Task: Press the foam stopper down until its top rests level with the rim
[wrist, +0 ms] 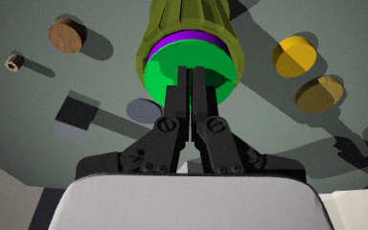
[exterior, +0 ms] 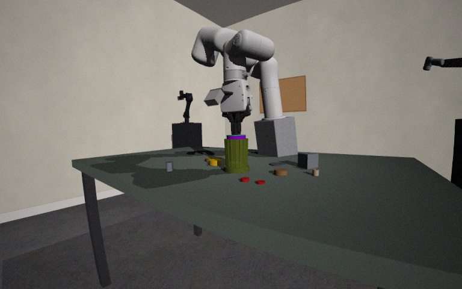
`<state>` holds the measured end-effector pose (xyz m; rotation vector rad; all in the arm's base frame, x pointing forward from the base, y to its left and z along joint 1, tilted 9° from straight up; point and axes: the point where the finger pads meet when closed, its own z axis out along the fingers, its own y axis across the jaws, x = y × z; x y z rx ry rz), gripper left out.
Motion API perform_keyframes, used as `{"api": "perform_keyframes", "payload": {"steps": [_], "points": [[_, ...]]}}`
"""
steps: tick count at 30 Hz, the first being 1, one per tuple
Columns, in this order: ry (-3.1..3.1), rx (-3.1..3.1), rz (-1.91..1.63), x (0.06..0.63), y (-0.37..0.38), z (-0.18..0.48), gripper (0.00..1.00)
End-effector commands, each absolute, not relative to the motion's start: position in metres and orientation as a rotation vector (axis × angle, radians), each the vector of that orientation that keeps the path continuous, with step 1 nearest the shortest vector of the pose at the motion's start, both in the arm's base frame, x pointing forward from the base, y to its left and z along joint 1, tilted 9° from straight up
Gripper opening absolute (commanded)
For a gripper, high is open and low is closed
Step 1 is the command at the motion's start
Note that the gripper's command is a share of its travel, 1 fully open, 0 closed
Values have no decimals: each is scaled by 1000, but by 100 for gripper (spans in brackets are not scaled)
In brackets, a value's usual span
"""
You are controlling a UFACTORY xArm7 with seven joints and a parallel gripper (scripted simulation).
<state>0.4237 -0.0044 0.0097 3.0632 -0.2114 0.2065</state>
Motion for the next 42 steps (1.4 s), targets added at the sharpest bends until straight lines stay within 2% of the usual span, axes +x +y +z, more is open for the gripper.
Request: {"api": "perform_keyframes", "payload": {"steps": [1,42], "points": [[-211,3063,210,424,-4,11,0],[-211,3063,210,426,-5,-1,0]]}}
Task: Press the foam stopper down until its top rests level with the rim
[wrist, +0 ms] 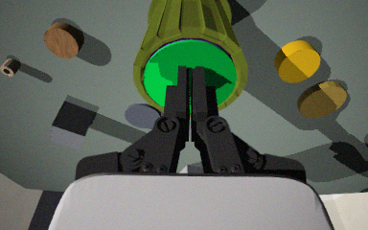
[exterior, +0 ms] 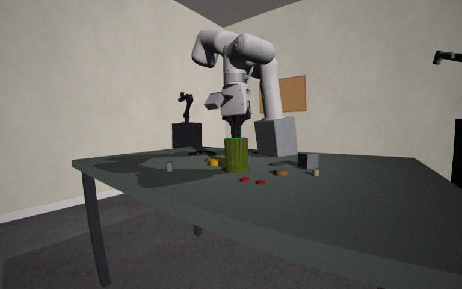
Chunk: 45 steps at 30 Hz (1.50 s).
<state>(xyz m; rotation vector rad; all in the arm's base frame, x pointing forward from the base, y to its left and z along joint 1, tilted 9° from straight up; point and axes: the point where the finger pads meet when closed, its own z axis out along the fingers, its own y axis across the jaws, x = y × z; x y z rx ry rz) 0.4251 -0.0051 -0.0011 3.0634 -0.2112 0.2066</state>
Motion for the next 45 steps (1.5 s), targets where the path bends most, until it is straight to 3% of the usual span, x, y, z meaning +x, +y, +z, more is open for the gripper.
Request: {"api": "perform_keyframes", "payload": {"steps": [1,45], "points": [[-211,3063,210,426,-5,-2,0],[-211,3063,210,429,-6,-20,0]]}}
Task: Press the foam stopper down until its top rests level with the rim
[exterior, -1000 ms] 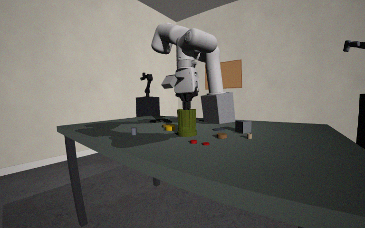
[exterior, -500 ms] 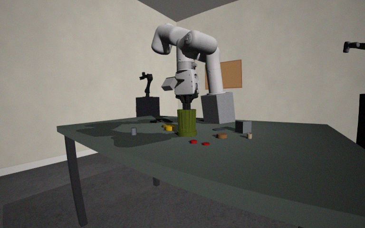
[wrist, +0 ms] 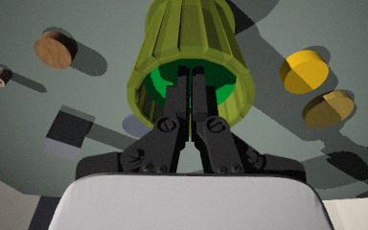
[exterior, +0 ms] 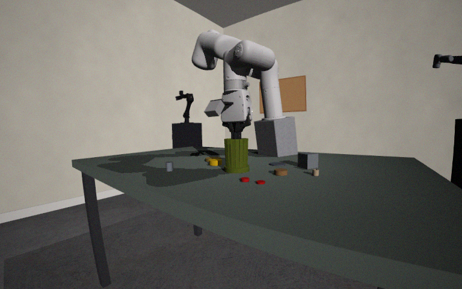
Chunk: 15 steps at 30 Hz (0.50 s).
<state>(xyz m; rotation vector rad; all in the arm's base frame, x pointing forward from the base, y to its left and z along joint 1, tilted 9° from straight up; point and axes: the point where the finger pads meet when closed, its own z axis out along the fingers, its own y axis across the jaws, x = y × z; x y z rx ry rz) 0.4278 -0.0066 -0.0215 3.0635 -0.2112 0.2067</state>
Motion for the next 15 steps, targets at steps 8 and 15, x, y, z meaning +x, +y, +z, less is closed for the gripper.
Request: {"api": "perform_keyframes", "payload": {"steps": [8,15], "points": [[-211,3063,210,429,-6,-22,0],[-211,3063,210,429,-6,-22,0]]}}
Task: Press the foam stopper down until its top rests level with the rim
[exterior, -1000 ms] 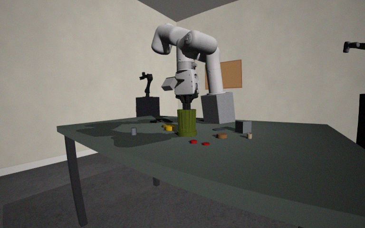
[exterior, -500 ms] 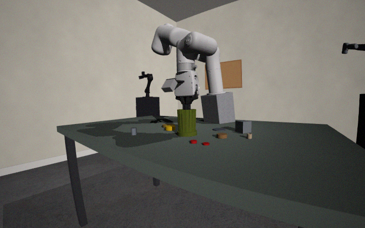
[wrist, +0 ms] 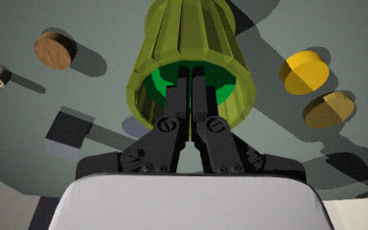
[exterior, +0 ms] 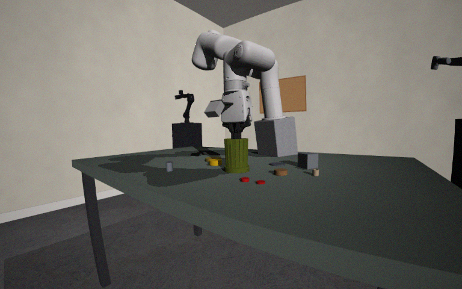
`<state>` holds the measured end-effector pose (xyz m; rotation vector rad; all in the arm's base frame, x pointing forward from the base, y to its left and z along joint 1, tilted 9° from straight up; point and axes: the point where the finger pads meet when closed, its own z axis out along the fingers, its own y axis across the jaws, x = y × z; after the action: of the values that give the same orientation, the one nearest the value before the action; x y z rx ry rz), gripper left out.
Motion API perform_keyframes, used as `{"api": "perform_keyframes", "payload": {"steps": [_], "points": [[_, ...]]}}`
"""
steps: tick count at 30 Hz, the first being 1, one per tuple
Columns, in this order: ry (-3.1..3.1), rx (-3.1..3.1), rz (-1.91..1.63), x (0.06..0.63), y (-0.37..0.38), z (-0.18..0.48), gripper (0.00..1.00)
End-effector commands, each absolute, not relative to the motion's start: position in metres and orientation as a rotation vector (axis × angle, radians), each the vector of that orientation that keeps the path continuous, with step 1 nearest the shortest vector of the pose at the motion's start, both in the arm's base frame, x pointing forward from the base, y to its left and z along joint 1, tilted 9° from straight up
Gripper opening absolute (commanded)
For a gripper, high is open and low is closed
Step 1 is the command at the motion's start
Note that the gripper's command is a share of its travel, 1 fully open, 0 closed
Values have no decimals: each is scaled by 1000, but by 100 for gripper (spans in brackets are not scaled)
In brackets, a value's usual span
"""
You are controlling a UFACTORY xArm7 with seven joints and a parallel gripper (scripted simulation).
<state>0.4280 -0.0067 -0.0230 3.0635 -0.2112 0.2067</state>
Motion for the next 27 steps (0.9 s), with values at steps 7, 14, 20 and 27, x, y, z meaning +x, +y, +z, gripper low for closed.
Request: {"api": "perform_keyframes", "payload": {"steps": [7,14,20,27], "points": [[-211,3063,210,429,-6,-22,0],[-211,3063,210,429,-6,-22,0],[-211,3063,210,429,-6,-21,0],[-211,3063,210,428,-6,-14,0]]}}
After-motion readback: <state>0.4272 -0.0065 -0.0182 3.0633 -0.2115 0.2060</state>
